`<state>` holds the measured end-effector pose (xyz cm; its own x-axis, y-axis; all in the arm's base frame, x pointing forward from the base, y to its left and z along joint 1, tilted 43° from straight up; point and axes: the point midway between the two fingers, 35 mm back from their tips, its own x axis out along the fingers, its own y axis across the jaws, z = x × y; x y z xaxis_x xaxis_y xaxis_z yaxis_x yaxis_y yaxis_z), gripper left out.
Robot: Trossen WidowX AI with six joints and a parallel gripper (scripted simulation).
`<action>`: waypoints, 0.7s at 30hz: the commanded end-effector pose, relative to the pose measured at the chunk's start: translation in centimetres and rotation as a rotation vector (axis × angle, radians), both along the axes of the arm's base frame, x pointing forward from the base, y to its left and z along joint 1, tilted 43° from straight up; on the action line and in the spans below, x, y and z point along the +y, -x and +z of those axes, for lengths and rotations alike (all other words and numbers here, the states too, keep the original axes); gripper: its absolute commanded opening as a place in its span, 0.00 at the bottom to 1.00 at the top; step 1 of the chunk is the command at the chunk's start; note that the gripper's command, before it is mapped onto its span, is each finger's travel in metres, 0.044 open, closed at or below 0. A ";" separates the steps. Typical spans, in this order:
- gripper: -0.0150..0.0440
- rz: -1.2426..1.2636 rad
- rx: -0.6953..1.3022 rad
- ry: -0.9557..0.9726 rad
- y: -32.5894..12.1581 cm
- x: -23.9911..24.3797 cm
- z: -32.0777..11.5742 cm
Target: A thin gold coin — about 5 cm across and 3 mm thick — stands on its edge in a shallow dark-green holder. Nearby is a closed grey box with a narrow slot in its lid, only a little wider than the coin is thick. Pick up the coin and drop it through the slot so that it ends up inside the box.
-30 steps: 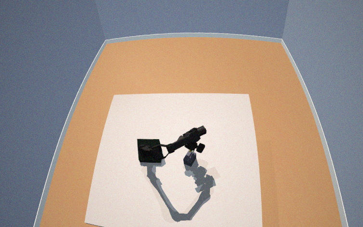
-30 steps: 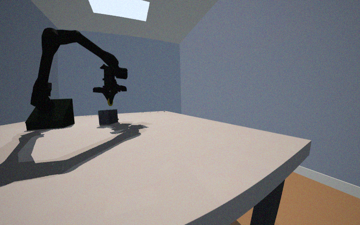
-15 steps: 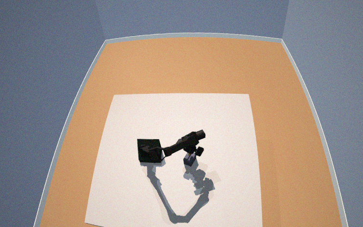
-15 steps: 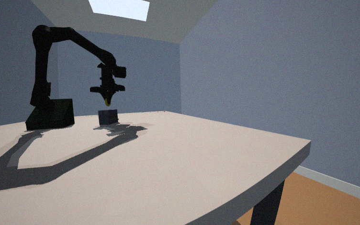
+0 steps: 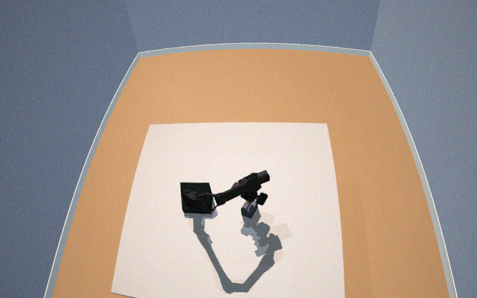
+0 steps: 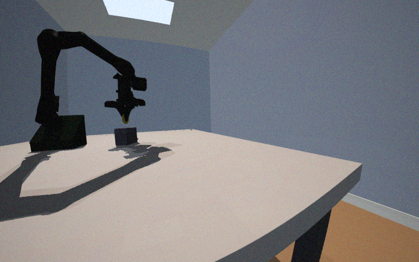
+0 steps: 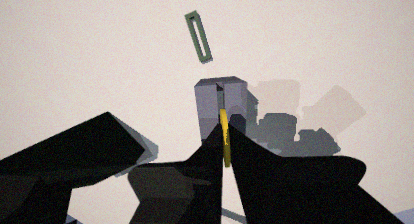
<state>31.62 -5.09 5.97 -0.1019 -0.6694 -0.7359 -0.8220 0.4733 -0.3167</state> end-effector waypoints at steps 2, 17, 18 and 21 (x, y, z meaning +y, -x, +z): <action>0.25 0.003 0.001 0.000 0.3 -0.1 0.3; 0.25 0.001 0.003 -0.002 0.2 -0.3 0.3; 0.25 0.001 0.003 -0.002 0.2 -0.3 0.3; 0.25 0.001 0.003 -0.002 0.2 -0.3 0.3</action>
